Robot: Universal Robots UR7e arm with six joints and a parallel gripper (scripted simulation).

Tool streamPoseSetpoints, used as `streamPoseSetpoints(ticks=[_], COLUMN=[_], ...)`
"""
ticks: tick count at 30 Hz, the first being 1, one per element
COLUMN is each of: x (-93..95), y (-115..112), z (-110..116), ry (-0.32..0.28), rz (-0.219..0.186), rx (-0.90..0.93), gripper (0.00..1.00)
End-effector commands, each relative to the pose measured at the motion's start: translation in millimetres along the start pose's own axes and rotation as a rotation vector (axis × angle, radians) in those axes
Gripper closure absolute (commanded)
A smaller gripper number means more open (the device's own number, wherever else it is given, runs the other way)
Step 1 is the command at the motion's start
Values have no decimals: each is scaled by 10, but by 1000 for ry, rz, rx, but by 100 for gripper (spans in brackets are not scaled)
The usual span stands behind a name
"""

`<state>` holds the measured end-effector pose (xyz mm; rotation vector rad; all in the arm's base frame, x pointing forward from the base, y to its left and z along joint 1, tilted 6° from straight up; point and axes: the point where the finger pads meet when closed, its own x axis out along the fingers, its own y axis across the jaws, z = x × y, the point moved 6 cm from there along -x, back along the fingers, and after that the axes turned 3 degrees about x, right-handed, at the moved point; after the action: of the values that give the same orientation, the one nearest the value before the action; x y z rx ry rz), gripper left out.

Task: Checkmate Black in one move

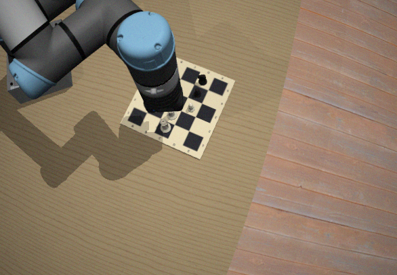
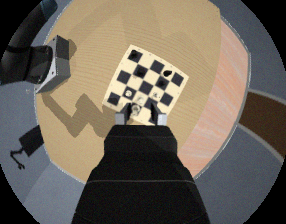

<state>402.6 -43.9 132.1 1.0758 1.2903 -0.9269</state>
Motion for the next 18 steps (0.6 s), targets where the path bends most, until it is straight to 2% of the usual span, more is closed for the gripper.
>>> streamPoseSetpoints(ticks=[1,18], x=[-3,87], y=[2,3], z=[2,2], ry=[-1,-1], rz=[1,1], rx=[0,0], gripper=[21,21])
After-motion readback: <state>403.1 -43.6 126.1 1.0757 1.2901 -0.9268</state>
